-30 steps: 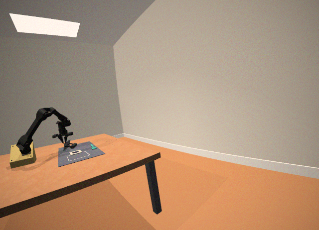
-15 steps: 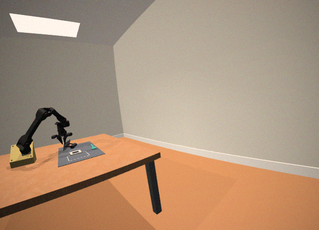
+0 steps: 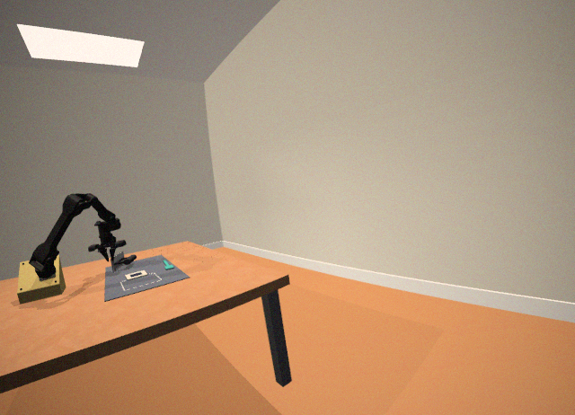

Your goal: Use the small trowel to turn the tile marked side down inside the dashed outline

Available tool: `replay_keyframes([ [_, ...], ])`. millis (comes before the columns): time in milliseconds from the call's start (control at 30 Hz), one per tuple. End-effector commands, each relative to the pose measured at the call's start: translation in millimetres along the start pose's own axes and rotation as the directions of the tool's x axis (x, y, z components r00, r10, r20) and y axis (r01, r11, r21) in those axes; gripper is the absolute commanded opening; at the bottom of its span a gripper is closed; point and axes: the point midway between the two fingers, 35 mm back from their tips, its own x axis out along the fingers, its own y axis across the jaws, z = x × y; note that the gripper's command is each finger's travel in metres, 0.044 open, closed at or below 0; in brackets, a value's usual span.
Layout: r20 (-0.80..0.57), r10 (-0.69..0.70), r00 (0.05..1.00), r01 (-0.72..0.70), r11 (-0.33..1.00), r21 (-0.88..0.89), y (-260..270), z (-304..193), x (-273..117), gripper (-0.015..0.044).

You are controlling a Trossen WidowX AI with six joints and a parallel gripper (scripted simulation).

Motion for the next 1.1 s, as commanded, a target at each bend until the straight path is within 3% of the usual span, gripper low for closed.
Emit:
replay_keyframes([
  [0,-0.005,0.007,1.0,-0.007,1.0,-0.002,8.2,-1.8,3.9,0.01],
  [767,-0.005,0.008,1.0,-0.008,1.0,-0.003,35.5,-2.0,26.1,0.01],
  [1067,-0.006,0.008,1.0,-0.008,1.0,-0.002,37.4,-4.7,-20.0,0.01],
])
